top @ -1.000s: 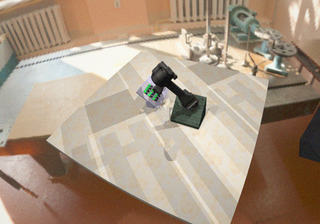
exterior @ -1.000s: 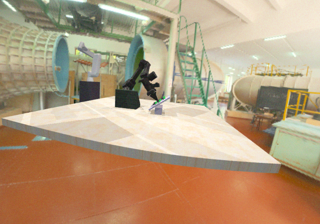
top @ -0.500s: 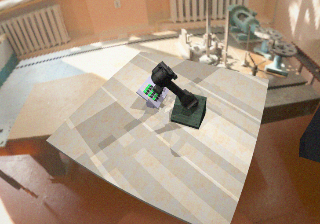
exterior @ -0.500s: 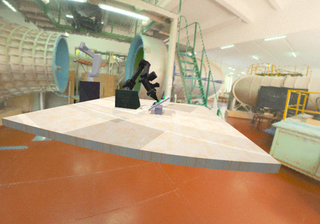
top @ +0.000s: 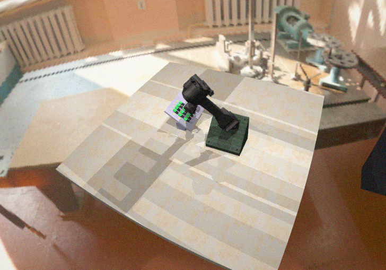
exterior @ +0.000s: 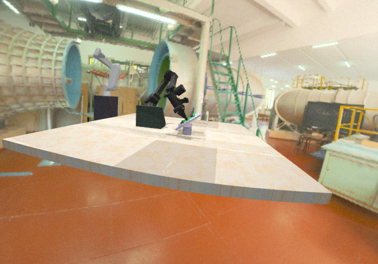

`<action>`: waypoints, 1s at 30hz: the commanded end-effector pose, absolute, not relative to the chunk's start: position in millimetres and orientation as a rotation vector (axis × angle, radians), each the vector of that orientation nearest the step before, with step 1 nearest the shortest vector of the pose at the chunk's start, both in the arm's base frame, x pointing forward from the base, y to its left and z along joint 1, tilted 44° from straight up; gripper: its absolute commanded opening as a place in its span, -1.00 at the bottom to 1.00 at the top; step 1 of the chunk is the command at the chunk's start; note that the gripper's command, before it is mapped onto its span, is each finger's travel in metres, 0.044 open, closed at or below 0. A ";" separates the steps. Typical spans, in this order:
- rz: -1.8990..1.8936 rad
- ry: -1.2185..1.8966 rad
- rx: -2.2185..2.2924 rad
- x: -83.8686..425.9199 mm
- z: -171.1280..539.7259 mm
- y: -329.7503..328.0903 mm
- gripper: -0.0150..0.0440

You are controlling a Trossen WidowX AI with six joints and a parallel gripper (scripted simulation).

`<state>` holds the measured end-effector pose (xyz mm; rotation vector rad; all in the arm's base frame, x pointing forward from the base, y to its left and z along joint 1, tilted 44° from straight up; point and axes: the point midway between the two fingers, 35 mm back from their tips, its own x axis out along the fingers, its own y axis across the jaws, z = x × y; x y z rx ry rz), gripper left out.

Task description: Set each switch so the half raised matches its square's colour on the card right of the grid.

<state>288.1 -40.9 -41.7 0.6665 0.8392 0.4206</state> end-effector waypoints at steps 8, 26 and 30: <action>0.416 0.846 0.673 288.2 -44.2 -39.7 -0.49; 0.416 0.845 0.673 289.6 -45.5 -38.2 -0.49; 0.420 0.840 0.666 289.7 -43.3 -39.7 -0.49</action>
